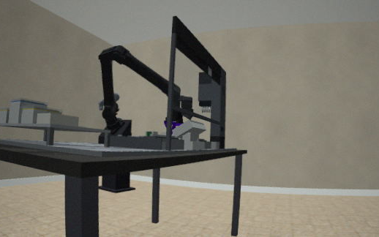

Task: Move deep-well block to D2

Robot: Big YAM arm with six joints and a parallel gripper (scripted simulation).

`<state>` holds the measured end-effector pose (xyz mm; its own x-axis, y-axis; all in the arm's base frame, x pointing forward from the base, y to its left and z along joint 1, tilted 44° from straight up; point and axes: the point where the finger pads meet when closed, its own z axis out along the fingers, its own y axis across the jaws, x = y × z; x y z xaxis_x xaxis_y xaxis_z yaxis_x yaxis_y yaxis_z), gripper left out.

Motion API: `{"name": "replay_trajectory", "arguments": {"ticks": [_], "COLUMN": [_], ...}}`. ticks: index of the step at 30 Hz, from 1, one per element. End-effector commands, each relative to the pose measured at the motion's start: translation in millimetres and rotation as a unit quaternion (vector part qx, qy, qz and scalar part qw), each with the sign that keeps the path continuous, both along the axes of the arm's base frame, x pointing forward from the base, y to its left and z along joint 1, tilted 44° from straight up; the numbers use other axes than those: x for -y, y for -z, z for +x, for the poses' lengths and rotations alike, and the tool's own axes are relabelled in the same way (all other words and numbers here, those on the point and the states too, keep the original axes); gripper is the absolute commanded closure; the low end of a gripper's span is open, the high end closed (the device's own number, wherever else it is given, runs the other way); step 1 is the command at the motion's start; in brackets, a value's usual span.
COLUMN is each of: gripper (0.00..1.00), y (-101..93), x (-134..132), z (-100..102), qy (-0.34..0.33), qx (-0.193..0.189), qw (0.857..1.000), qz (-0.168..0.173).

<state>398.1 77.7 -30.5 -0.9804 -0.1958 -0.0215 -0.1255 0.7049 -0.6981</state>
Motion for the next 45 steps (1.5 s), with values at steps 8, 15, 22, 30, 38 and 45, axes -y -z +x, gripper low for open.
{"name": "replay_trajectory", "arguments": {"ticks": [8,15,22,30,38,45], "gripper": [1.0,1.0,0.0,0.0,0.0,0.0], "y": [0.7,0.6,0.5,0.5,0.5,0.5], "x": [0.6,0.5,0.4,0.4,0.4,0.4], "z": [2.3,2.3,2.3,2.3,2.3,2.3], "qy": [-0.002,-0.003,-0.003,-0.003,-0.003,-0.003], "qx": [0.004,0.004,0.005,0.005,0.005,0.005], "qw": [1.0,1.0,1.0,1.0,1.0,1.0], "qz": [0.001,0.001,0.001,0.001,0.001,0.001]}}
